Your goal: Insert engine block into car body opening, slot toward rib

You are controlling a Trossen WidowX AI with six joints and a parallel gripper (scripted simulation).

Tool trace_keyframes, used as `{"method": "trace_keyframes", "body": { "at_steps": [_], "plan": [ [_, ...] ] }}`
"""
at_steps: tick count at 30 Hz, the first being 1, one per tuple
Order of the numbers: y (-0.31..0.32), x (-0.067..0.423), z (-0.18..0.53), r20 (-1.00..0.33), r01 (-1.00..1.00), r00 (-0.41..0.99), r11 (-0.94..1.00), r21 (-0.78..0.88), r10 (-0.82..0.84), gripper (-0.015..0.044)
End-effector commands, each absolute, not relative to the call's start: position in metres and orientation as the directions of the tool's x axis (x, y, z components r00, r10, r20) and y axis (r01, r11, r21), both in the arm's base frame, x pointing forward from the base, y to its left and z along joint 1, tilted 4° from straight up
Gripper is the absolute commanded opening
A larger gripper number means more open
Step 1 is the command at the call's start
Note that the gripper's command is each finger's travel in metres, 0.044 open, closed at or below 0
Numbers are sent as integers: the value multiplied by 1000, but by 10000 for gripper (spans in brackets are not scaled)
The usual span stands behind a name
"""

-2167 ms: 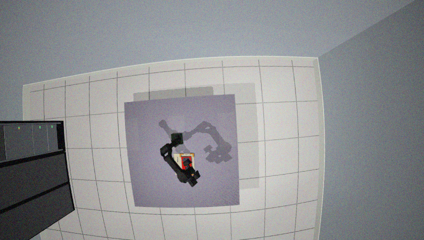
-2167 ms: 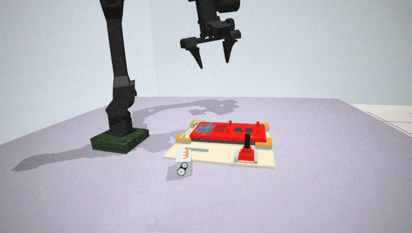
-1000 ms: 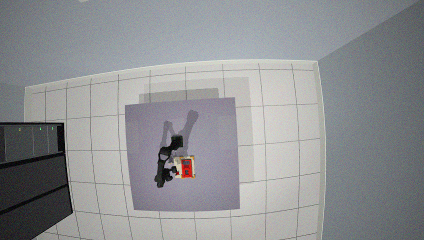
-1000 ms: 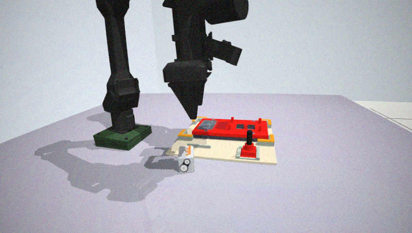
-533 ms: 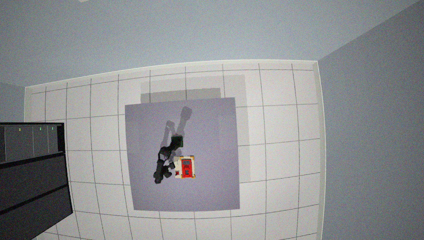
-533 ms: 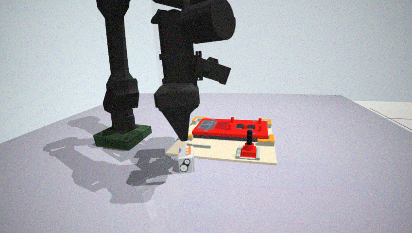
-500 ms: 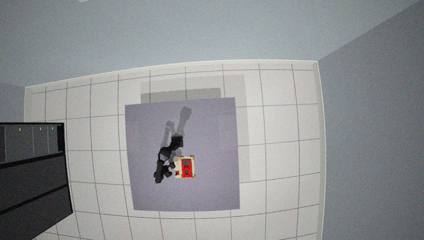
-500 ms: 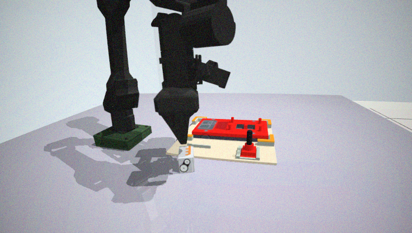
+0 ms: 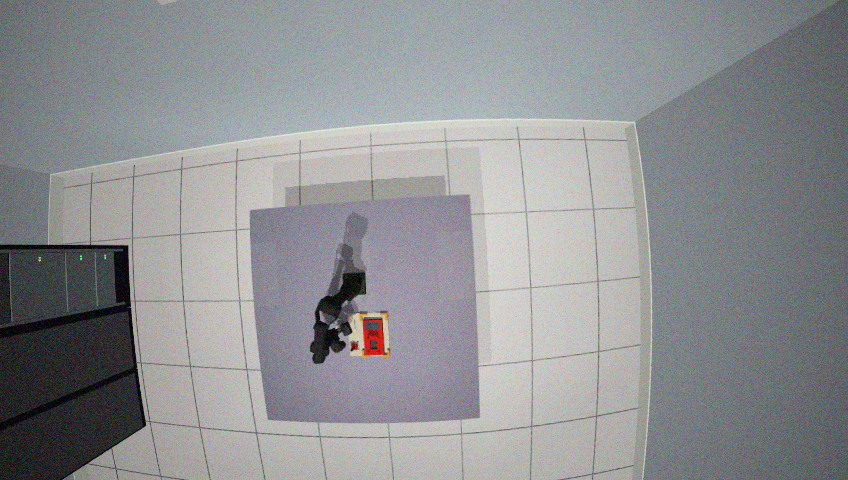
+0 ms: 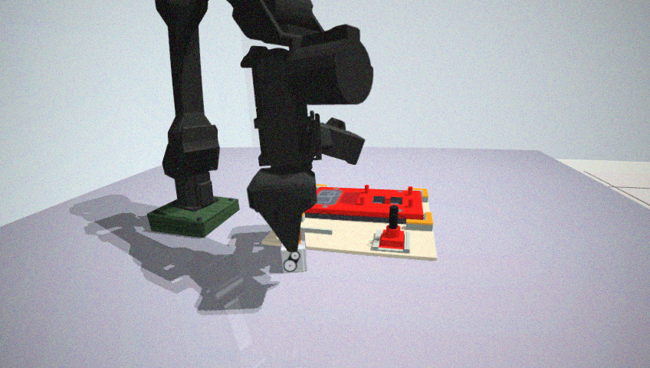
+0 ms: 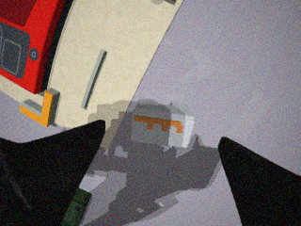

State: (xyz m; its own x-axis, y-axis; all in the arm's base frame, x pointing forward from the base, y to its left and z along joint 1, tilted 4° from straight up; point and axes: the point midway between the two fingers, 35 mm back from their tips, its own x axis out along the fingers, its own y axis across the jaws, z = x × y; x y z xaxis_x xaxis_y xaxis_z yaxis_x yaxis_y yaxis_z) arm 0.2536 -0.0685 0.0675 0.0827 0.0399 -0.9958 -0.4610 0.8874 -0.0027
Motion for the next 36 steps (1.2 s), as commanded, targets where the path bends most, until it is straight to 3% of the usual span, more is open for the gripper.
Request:
{"method": "trace_keyframes", "body": {
  "at_steps": [1, 19, 27, 34, 36],
  "plan": [
    [-68, 253, 60, -996, -466, 75, 885, -1, 39, 440],
    [-67, 254, 33, -996, -466, 75, 885, 0, 39, 440],
    [-67, 254, 33, -996, -466, 75, 885, 0, 39, 230],
    [-67, 254, 33, -996, -466, 75, 885, 0, 39, 183],
    [-67, 254, 34, -996, -466, 75, 885, 0, 39, 131]
  ]
}}
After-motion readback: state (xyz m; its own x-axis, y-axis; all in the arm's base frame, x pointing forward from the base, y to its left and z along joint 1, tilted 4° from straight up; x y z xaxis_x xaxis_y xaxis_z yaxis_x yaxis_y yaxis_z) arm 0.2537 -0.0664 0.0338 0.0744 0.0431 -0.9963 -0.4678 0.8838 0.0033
